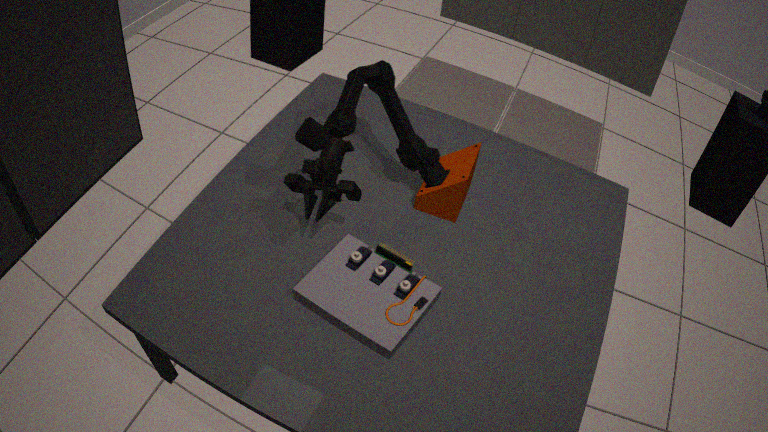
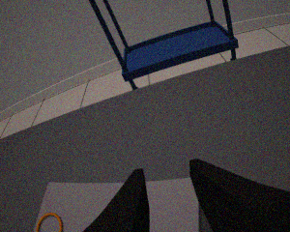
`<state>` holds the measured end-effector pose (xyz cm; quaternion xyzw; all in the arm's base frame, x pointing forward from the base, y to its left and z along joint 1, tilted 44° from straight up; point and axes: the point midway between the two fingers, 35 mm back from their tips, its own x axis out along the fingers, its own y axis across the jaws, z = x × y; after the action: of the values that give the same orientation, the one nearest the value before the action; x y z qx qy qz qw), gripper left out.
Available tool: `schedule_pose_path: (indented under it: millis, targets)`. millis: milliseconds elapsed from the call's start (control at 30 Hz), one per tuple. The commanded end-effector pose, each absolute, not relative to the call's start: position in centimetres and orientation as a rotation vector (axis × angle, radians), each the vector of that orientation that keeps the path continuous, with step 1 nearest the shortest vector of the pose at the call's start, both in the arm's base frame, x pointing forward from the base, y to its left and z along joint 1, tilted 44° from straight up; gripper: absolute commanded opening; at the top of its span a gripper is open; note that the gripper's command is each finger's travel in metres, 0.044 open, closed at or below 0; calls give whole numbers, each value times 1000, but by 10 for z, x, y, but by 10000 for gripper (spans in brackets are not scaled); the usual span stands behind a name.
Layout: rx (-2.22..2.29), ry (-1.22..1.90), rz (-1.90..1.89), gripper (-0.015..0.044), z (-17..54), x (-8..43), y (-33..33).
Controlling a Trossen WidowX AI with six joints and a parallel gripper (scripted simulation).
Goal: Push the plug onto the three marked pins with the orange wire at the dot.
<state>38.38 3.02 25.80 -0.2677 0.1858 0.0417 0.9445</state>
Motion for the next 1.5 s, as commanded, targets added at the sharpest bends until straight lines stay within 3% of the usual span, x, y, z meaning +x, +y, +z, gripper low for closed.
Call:
schedule_pose_path:
  millis: [0, 1467]
  targets:
    - [-631, 432, 111, 115, 249, 392, 36]
    - [-1683, 954, 751, 115, 107, 428, 108]
